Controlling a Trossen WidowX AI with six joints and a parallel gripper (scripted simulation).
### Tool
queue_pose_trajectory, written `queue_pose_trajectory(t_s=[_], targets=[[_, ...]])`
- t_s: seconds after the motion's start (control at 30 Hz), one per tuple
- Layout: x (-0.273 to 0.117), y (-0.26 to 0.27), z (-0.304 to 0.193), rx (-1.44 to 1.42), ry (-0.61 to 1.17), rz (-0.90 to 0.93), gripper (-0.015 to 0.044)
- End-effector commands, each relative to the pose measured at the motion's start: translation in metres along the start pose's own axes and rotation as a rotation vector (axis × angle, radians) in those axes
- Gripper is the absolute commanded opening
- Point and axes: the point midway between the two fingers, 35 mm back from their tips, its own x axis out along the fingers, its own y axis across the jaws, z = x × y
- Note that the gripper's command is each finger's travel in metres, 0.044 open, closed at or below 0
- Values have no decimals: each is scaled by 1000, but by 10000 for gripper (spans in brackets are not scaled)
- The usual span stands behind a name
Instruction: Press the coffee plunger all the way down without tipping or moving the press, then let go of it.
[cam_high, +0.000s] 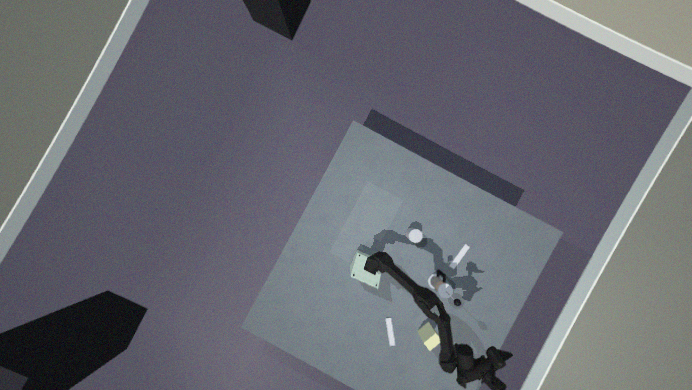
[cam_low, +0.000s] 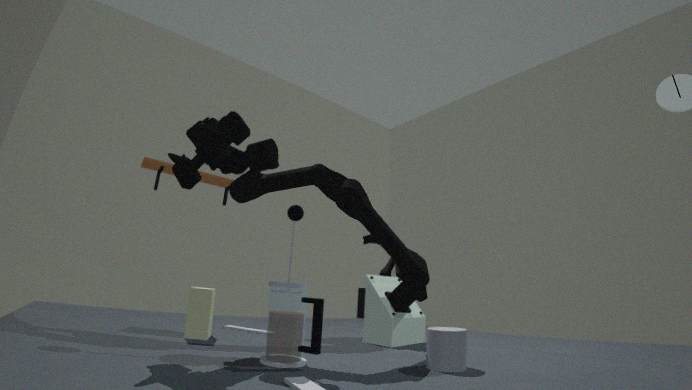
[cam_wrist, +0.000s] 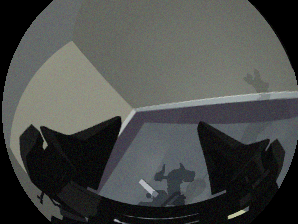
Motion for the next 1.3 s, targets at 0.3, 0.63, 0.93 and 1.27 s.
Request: queue_pose_trajectory(t_s=[0.3,0.63,0.93,1.27], targets=[[-17,49,22,-170,-57,-215,440],[-66,100,-28,-349,9,-441,440],[-91,120,-75,-406,74,-505,440],[-125,139,-153,-466,162,-557,440]])
